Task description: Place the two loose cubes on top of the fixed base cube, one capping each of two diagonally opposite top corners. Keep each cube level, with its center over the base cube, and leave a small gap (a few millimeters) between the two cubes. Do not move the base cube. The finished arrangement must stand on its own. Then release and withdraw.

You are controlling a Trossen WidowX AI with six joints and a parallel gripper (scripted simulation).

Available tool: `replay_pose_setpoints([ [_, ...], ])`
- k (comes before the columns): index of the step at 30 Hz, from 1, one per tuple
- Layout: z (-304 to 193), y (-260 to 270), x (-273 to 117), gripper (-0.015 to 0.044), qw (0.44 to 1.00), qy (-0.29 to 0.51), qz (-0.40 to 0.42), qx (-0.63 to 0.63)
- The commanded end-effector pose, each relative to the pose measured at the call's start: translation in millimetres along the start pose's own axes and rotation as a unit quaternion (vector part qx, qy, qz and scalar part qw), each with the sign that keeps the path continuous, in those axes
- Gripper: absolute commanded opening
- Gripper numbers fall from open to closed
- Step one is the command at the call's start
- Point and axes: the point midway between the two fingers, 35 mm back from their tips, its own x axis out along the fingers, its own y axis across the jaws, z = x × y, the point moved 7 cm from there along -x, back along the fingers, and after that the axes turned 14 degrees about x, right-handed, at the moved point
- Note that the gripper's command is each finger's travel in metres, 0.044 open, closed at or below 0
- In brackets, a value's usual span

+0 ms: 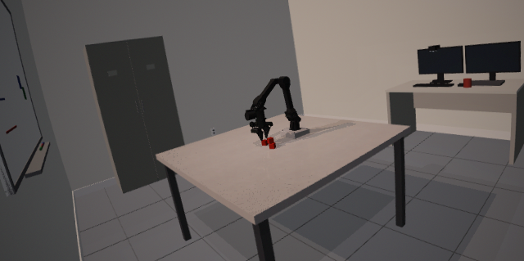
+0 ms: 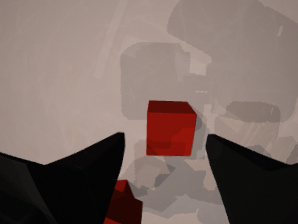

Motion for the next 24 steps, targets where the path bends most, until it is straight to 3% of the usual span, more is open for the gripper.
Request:
replay_pose_setpoints([
  [1, -0.1, -2.1, 7.5, 0.0265, 1.000, -0.001, -0.004, 0.003],
  [13, -0.2, -2.8, 24.5, 0.0265, 1.000, -0.001, -0.004, 0.003],
  [19, -0.2, -2.8, 24.5, 0.0108, 1.000, -0.001, -0.004, 0.003],
  [24, 0.5, -2.7, 22.8, 0.0105, 1.000, 0.000, -0.002, 0.000],
])
